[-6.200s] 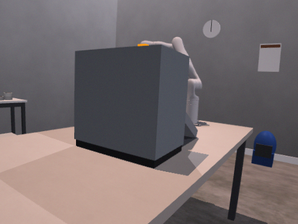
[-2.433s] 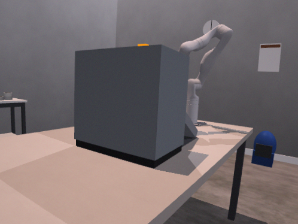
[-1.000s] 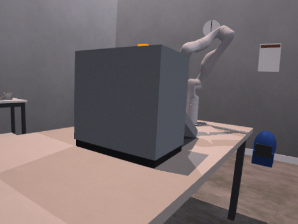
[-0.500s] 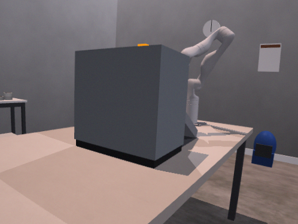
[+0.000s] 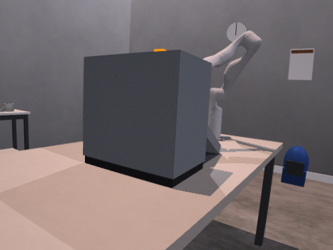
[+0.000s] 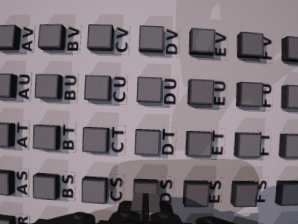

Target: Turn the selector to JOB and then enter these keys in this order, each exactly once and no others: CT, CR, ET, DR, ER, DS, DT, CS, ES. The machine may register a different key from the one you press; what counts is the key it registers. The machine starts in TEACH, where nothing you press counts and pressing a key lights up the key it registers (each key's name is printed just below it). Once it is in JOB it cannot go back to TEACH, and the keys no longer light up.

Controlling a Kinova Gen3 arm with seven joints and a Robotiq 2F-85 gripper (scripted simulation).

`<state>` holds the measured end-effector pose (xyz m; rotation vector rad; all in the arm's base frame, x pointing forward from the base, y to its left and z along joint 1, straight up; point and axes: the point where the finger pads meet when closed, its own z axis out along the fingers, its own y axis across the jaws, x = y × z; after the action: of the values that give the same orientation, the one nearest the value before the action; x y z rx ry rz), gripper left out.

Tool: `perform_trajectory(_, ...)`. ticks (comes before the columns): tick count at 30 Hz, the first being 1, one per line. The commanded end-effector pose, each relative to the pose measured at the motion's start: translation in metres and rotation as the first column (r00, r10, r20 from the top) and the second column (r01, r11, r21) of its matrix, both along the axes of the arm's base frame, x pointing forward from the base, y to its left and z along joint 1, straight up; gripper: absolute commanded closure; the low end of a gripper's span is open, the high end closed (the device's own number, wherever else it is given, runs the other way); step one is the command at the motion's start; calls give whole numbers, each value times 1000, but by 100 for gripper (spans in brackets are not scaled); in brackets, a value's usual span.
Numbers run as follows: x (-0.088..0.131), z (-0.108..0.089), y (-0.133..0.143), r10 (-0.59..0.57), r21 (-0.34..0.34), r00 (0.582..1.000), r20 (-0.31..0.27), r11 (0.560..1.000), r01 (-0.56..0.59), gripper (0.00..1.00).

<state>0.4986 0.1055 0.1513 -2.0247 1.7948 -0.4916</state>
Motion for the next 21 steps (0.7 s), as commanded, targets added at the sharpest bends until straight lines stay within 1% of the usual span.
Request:
perform_trajectory(1,4,-2,-3,0,-9,1000,4,1000,0,90)
perform_trajectory(10,10,-14,-2,0,-9,1000,3,1000,0,90)
perform_trajectory(21,10,-15,-2,-4,-7,1000,2,1000,4,90)
